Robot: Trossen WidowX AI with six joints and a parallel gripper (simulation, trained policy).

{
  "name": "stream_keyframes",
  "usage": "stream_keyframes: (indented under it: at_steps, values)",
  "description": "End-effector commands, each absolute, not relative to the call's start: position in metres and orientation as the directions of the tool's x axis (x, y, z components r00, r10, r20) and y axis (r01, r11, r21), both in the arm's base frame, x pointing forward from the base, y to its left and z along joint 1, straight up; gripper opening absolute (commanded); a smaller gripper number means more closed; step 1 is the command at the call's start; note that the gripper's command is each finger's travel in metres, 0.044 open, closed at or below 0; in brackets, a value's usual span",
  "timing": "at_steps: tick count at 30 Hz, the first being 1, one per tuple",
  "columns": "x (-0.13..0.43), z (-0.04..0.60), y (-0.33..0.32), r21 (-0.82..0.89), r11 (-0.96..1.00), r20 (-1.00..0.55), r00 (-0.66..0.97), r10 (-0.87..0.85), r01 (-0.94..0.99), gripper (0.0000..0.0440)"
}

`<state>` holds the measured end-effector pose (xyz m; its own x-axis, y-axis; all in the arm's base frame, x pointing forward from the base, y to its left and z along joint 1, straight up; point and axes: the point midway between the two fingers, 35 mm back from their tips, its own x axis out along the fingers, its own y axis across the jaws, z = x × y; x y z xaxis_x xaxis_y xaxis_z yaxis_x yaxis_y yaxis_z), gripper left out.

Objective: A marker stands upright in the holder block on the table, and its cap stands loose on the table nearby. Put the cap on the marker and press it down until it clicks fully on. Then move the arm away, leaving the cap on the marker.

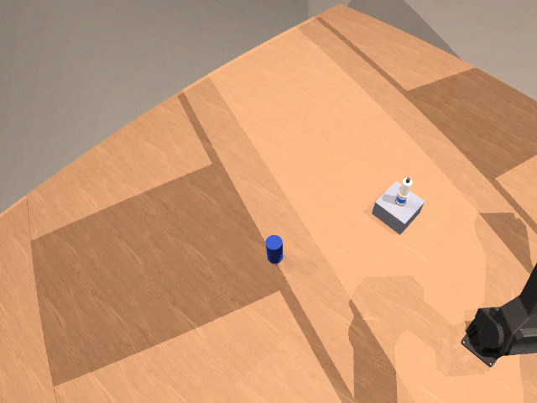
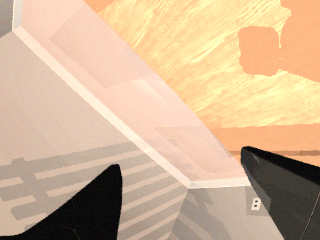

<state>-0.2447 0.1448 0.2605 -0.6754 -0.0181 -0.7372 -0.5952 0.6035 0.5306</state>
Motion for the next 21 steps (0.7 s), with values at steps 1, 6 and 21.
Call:
stream_keyframes:
  at_steps: [1, 6, 21]
  values:
    - [-0.24, 0.259, 0.155, 0.515, 0.621, -0.754, -0.657, 0.0, -0.591, 0.0325]
    - [-0.233, 0.258, 0.166, 0.5, 0.642, -0.768, -0.64, 0.018, -0.581, 0.0322]
    - [-0.212, 0.256, 0.197, 0.455, 0.706, -0.806, -0.588, 0.067, -0.543, 0.0324]
